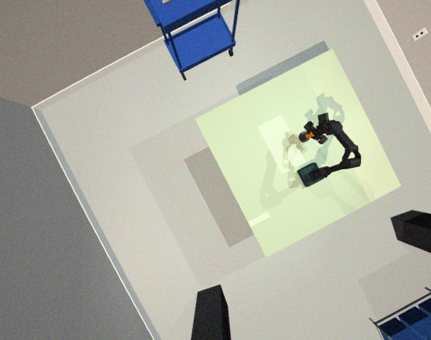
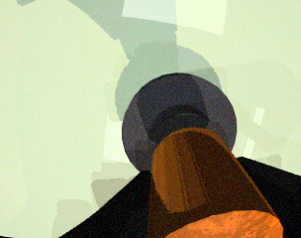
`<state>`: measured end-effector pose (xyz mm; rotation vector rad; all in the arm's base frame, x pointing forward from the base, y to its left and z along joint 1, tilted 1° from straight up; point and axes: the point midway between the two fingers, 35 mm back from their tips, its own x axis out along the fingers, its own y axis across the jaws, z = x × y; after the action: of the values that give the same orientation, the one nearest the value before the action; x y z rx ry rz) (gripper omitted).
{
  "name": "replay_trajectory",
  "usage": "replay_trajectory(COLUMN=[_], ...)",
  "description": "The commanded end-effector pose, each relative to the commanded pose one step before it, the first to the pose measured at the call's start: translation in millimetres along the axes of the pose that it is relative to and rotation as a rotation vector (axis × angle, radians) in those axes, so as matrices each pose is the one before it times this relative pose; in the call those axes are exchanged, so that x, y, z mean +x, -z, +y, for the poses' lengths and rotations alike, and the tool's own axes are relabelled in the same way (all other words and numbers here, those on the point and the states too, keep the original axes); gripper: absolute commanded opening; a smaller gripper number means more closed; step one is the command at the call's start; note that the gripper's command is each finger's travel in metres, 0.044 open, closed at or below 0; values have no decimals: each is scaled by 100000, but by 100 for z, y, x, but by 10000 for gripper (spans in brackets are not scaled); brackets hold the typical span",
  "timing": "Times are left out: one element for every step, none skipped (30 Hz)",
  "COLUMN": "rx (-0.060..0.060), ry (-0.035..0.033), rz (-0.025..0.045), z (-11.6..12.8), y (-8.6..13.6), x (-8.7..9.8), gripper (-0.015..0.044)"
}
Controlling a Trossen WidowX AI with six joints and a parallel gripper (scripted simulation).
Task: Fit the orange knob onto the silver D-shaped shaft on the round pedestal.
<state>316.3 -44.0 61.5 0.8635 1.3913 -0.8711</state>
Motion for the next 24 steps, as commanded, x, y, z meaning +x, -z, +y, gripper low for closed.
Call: replay_trajectory(rx=[-323, 0, 0, 0, 0, 0, 0, 0, 0, 0, 0, 0, 0, 0, 0, 0, 0, 0, -881, -1671, -2829, -3226, -3864, -4353], ry=[-602, 1, 1, 1, 0, -3, -3, 0, 0, 0, 0, 0, -1, 0, 0, 0, 1, 3, 0, 1, 1, 2, 2, 4], rz=[-888, 0, 1, 1, 0, -2, -2, 0, 0, 0, 0, 0, -1, 0, 0, 0, 1, 2, 0, 1, 1, 1, 2, 4], z=[420, -3, -7, -14, 0, 39, 40, 0, 0, 0, 0, 0, 9, -6, -7, -5, -17, -38, -8, -15, -22, -30, -43, -62], y=[-343, 3, 7, 13, 2, -27, -27, 0, 0, 0, 0, 0, -6, 5, 5, 4, 12, 27, 6, 11, 17, 24, 37, 59], x=[-324, 93, 196, 147, 39, 46, 50, -56, 0, 0, 0, 0, -93, -144, -58, -60, -61, -61, -6, -11, -15, -21, -24, -27], gripper=[0, 0, 0, 0, 0, 0, 0, 0, 0, 0, 0, 0, 0, 0, 0, 0, 0, 0, 0, 0, 0, 0, 0, 0])
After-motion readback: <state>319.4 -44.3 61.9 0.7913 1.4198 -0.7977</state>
